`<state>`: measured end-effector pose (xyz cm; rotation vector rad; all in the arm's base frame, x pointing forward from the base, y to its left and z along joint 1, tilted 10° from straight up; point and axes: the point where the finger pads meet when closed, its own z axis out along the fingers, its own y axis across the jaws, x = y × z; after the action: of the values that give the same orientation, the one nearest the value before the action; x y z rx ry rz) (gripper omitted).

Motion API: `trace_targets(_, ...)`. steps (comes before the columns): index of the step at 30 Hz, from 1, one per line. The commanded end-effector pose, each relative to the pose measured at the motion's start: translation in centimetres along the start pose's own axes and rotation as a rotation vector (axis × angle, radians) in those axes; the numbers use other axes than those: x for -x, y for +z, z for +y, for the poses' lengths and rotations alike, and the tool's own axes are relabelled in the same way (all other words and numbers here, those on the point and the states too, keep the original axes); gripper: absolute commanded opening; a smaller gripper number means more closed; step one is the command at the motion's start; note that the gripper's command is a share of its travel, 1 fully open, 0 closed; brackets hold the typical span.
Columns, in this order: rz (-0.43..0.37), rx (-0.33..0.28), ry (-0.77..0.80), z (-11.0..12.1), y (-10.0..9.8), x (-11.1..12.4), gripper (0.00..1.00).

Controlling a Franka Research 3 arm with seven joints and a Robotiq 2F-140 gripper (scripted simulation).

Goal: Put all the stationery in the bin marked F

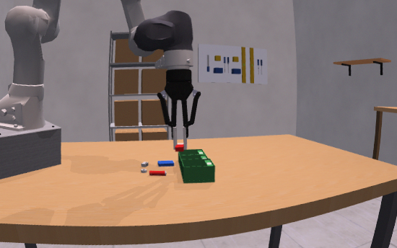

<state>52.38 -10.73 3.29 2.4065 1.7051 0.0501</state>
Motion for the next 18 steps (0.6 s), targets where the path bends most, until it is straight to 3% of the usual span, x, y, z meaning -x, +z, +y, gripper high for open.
trace_targets(1,0.015,-0.022,-0.092,0.1,0.1,0.5,0.11)
trace_targets(10,0.015,-0.022,-0.092,0.1,0.1,0.5,0.11)
trace_targets(12,0.016,-0.022,-0.180,0.8,0.2,1.5,0.11)
trace_targets(18,0.016,-0.022,-0.180,2.6,0.2,3.9,0.11)
